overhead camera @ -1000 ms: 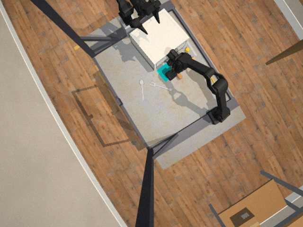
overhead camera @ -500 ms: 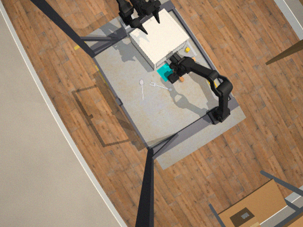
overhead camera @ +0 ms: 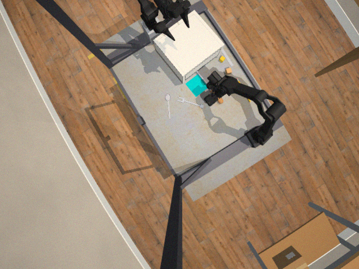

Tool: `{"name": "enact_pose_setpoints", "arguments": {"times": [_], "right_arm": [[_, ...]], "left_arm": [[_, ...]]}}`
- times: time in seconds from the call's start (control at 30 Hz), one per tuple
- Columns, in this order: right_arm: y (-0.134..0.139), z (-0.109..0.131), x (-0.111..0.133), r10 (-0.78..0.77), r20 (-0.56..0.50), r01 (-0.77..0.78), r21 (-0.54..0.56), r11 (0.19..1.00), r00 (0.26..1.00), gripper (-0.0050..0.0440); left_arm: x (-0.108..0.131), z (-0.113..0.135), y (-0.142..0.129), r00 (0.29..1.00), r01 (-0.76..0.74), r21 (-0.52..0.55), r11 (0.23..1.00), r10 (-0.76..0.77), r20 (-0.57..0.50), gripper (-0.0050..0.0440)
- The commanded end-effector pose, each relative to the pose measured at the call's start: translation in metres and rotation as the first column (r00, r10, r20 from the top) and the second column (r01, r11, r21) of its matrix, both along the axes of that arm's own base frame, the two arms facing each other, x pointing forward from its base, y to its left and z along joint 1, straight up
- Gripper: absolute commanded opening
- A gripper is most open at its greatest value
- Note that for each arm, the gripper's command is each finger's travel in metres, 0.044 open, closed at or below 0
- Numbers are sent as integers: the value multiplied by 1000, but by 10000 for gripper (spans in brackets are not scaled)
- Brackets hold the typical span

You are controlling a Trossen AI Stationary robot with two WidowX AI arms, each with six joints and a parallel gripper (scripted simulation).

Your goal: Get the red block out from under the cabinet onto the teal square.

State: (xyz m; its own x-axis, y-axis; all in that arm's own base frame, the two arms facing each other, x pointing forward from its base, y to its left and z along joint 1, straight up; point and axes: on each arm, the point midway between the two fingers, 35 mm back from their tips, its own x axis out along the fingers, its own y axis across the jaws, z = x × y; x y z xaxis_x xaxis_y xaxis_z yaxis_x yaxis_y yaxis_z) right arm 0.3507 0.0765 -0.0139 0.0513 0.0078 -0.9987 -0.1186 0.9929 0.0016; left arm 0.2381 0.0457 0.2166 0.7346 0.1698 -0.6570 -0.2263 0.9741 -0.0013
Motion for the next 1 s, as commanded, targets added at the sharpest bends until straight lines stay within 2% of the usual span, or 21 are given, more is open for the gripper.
{"name": "enact_pose_setpoints", "arguments": {"times": [0.0, 0.43, 0.5, 0.97], "right_arm": [[-1, -6, -27, 1, -25, -1, 0, 1000, 1000, 116], [-11, -10, -90, 1, -29, -1, -1, 1000, 1000, 116], [-11, -10, -90, 1, -29, -1, -1, 1000, 1000, 116], [-18, -5, -139, 1, -36, -1, -2, 1000, 999, 116]], "left_arm": [[0, 5, 1, 1000, -1, 3, 1000, 1, 13, 440], [0, 5, 1, 1000, -1, 3, 1000, 1, 13, 440], [0, 5, 1, 1000, -1, 3, 1000, 1, 13, 440], [0, 5, 1, 1000, -1, 3, 1000, 1, 13, 440]]}}
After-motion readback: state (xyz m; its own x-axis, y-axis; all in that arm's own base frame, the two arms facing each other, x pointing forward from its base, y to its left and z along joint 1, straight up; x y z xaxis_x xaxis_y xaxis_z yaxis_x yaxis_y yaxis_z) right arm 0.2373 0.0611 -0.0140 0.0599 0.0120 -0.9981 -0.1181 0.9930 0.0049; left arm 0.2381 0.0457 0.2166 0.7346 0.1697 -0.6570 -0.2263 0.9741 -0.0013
